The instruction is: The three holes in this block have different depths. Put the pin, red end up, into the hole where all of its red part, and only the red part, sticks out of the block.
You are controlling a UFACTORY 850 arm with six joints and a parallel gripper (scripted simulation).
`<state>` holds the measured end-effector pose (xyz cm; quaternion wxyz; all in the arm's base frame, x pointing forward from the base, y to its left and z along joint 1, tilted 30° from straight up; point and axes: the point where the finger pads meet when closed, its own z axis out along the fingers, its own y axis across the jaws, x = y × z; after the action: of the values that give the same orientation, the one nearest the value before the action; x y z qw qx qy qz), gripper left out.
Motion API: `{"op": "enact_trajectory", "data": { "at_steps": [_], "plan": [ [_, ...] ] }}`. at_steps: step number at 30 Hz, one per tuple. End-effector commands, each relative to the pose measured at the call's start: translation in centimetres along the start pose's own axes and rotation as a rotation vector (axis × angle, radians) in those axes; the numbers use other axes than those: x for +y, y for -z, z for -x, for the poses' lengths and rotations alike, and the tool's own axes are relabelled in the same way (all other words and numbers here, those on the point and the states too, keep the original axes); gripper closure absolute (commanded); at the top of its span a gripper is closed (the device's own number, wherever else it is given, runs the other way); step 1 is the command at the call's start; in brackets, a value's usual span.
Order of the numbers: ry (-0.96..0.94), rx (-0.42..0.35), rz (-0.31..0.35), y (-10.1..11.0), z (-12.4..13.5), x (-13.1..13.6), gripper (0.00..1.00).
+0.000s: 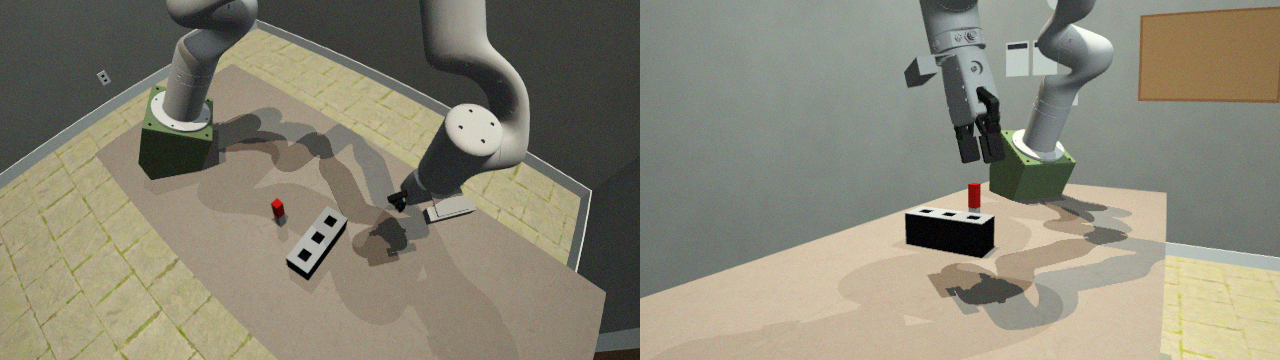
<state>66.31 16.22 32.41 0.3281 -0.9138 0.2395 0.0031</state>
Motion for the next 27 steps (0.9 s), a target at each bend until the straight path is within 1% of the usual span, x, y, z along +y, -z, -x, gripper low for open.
{"op": "enact_trajectory", "data": {
  "at_steps": [1,2,18,19,27],
  "plan": [
    [0.002,0.001,0.005,0.1,0.0,0.0,0.0],
    [0.125,0.004,0.192,0.4,-0.1,5.7,0.0],
    [0.125,0.004,0.192,0.4,-0.1,5.7,0.0],
    [0.253,0.005,0.375,1.6,-0.7,10.8,0.0],
    [0.253,0.005,0.375,1.6,-0.7,10.8,0.0]
  ]
}}
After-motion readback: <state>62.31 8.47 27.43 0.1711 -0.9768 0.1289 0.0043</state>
